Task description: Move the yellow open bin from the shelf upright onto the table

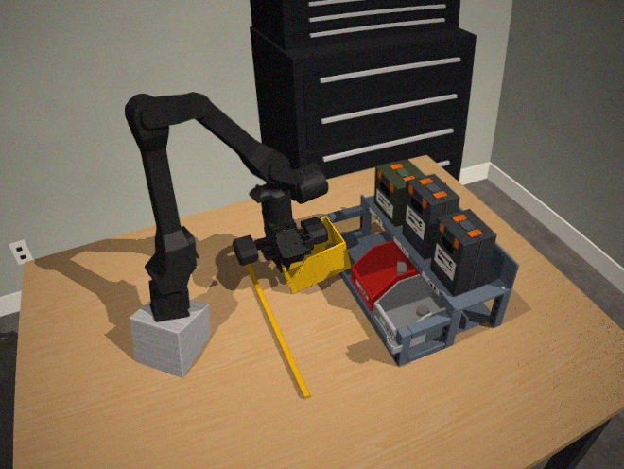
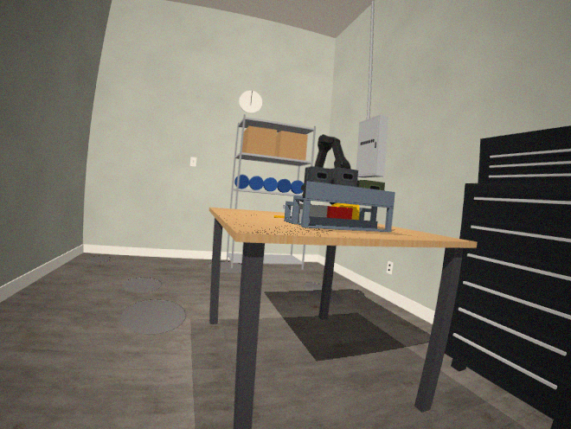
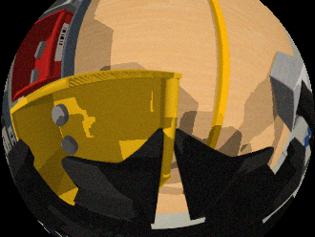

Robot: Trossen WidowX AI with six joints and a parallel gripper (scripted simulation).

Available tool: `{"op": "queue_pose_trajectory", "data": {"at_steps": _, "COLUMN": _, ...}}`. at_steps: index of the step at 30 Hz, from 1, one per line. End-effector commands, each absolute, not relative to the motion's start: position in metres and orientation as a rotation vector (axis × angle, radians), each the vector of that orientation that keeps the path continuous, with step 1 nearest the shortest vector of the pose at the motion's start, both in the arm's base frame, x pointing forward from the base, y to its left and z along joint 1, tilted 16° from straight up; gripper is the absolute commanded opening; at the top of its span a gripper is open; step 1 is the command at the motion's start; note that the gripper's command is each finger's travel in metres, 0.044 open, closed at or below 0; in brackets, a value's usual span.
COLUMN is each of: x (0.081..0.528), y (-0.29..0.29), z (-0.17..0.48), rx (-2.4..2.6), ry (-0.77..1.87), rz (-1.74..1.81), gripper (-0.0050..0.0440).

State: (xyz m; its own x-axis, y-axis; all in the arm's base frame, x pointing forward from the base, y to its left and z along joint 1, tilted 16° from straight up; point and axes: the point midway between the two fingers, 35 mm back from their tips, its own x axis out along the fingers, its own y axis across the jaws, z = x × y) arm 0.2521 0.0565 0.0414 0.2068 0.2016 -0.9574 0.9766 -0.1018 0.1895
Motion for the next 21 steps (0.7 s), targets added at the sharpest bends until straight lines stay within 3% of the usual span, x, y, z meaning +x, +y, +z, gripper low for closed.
{"op": "queue_pose_trajectory", "data": {"at_steps": 1, "x": 0.2541, "y": 0.0567, "z": 0.0447, "rx": 1.521, "ry": 1.158, "rz": -1.000, "gripper": 0.0000}}
{"op": "queue_pose_trajectory", "data": {"at_steps": 21, "x": 0.2548, "y": 0.0568, "z": 0.0458, "rx": 1.521, "ry": 1.157, "rz": -0.993, "gripper": 0.0000}}
